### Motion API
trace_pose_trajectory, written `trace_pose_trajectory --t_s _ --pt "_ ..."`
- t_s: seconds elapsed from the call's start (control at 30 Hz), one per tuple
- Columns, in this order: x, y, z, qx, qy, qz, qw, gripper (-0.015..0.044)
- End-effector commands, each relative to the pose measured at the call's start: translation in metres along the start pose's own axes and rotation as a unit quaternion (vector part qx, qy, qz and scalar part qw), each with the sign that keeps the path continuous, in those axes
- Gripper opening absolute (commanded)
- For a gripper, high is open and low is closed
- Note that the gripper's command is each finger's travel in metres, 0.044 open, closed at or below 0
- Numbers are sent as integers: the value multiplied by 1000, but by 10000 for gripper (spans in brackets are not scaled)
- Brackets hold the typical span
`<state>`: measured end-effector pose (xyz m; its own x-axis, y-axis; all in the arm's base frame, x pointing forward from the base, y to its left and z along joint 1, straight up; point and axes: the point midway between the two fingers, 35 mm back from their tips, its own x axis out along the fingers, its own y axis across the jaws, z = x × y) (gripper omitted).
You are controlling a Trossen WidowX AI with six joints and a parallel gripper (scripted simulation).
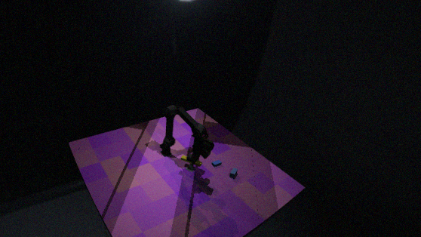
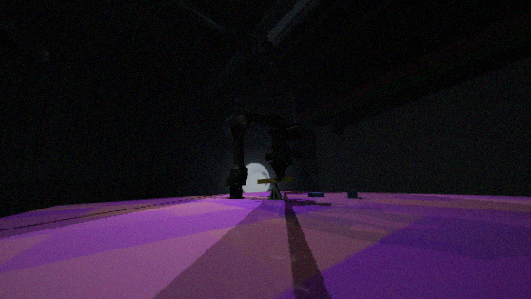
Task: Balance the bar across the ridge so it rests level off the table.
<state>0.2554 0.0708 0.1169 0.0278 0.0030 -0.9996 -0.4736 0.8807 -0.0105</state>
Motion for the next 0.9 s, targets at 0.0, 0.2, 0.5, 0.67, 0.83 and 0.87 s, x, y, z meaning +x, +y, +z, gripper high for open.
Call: trace_pose_trajectory --t_s 0.0,0.2,0.5,0.67,0.83,0.87 --pt "1 1 0 3 -1 2 1000 0" --pt "1 1 0 3 -1 2 1000 0" --pt "2 1 0 3 -1 2 1000 0" --pt "2 1 0 3 -1 2 1000 0" --pt "3 1 0 3 -1 2 1000 0" --pt "3 1 0 3 -1 2 1000 0"
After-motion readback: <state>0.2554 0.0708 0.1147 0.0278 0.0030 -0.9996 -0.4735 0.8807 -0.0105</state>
